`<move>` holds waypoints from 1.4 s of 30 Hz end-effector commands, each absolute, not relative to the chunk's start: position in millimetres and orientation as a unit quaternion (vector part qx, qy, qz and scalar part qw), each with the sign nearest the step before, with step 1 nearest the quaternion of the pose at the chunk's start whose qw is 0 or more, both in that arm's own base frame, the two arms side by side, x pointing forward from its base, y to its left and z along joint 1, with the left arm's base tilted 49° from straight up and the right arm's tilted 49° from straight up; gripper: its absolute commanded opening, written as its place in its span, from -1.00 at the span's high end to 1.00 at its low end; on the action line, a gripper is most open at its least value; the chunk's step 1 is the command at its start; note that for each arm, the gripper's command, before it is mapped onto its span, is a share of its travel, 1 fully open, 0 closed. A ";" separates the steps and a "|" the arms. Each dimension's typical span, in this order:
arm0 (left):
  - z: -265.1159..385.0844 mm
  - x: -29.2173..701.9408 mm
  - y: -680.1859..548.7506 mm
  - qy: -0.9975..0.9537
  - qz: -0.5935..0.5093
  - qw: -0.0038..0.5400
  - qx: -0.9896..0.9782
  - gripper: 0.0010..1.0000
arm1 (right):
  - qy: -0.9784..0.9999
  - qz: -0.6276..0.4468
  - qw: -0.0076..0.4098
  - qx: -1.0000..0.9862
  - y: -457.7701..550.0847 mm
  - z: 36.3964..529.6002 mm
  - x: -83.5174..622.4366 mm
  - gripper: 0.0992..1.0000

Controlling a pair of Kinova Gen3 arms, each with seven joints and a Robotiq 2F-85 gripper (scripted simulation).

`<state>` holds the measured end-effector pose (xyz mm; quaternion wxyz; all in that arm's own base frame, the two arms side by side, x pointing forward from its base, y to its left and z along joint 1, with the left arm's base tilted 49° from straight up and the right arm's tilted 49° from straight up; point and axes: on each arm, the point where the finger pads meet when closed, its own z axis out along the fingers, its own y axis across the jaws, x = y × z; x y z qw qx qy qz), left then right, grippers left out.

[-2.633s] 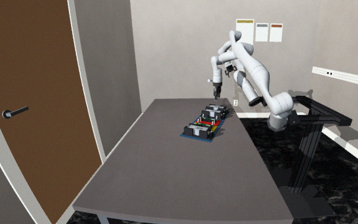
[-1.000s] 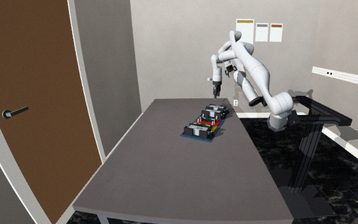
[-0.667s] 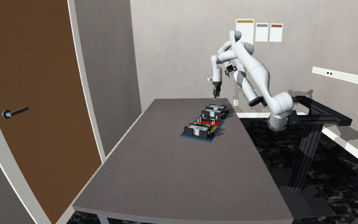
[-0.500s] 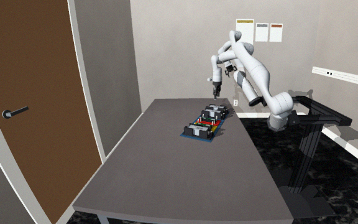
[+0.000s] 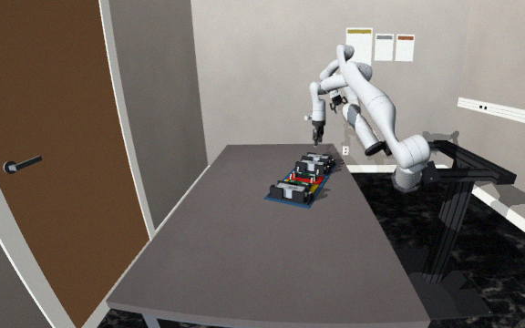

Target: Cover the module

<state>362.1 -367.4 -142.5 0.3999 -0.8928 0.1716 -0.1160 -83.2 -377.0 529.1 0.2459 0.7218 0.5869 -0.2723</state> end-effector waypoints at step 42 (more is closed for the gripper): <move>-155.9 370.1 -352.5 0.172 -0.116 0.400 -0.893 -1.00 | 0.586 -0.273 0.246 0.722 -376.8 529.6 -83.5 -1.00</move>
